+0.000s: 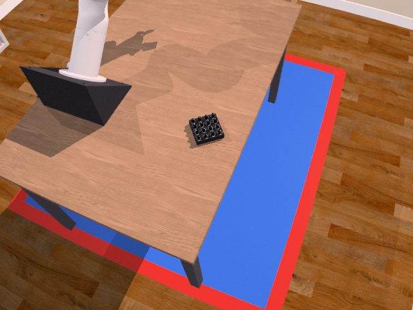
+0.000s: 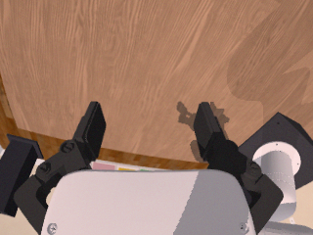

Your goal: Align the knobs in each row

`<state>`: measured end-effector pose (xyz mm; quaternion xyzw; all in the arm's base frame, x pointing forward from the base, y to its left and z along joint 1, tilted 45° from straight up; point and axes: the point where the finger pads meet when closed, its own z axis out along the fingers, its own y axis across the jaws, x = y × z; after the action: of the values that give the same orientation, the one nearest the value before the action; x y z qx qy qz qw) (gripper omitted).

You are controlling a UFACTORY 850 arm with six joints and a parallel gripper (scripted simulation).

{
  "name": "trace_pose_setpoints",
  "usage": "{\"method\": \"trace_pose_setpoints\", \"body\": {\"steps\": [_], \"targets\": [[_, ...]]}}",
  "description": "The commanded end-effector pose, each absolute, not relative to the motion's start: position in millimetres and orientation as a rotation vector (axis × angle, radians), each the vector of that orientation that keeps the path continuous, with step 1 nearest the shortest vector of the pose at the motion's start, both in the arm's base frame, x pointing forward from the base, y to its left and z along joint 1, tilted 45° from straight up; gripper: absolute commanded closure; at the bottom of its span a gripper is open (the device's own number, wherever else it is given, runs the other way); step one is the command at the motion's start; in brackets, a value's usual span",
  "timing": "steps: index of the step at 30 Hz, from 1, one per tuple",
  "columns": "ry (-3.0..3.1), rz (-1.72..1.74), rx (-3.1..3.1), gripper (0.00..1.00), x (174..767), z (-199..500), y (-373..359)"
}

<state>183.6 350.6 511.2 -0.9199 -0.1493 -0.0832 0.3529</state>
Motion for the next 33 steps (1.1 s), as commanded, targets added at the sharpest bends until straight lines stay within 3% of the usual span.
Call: {"method": "trace_pose_setpoints", "body": {"steps": [1, 33], "targets": [[-0.405, -0.22, -2.392, 0.0, 199, 504, 352], [-0.622, -0.192, -2.466, 0.0, 409, 363, 303]]}}
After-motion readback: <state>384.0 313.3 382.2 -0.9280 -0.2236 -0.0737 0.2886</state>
